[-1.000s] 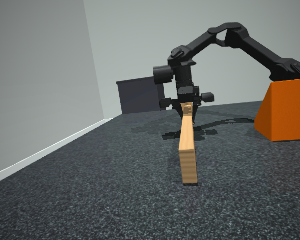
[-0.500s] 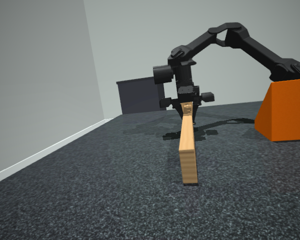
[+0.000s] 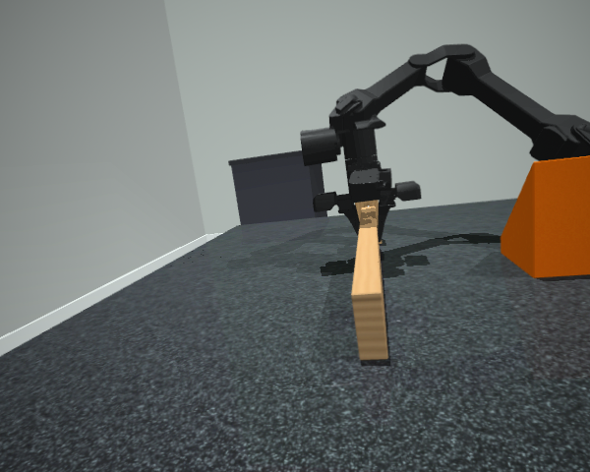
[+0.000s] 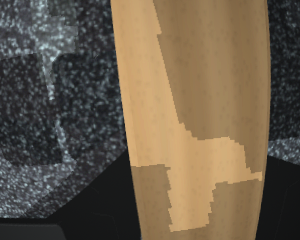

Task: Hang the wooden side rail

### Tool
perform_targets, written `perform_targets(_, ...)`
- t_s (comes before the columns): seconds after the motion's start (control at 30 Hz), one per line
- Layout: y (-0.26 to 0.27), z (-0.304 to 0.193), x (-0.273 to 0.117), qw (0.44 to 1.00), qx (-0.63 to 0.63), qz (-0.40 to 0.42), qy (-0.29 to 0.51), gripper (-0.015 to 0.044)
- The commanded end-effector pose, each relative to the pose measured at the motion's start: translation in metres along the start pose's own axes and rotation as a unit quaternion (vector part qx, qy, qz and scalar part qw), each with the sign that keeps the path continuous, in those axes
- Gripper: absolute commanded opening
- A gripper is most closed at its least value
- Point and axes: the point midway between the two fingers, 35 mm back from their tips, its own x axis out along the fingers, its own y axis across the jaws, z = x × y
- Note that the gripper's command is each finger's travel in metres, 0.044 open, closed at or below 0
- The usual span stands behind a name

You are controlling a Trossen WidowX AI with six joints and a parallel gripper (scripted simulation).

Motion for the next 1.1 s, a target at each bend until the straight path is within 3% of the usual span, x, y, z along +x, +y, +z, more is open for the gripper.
perform_targets(0.0,-0.0049,-0.0021,-0.0050,1.000,0.005,-0.010,-0.003,0.0000)
perform_targets(1.07,-0.0085,-0.0057,-0.0043,1.000,0.005,-0.010,-0.003,0.0000)
